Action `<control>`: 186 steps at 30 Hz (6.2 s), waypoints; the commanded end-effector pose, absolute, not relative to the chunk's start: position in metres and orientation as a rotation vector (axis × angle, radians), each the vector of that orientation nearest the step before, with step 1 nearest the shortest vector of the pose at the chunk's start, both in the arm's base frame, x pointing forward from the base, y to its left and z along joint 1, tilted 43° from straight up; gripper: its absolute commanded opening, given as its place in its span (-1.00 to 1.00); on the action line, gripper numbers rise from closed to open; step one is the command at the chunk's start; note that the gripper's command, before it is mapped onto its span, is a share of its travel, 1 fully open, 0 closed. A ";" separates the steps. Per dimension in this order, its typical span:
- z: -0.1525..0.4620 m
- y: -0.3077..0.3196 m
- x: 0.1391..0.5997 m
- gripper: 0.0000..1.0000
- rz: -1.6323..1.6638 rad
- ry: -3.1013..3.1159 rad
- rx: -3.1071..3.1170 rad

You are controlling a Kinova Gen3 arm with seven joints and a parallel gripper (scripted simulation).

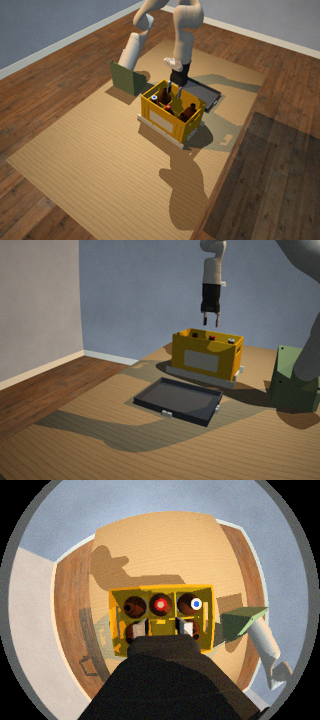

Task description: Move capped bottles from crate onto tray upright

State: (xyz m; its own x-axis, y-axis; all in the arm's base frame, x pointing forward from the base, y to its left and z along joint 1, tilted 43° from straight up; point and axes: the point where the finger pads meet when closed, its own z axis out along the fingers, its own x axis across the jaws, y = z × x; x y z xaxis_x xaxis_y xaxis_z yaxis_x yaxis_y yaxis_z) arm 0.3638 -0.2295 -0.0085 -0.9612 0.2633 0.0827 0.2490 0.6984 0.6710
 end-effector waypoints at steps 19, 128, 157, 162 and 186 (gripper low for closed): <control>-0.008 -0.230 0.364 1.00 1.129 2.876 0.435; 0.040 -0.176 0.373 1.00 1.129 2.867 0.348; -0.002 -0.204 0.311 1.00 1.059 2.789 -0.122; -0.008 -0.208 0.302 1.00 1.038 2.768 -0.224; -0.028 -0.223 0.271 1.00 0.961 2.626 -0.598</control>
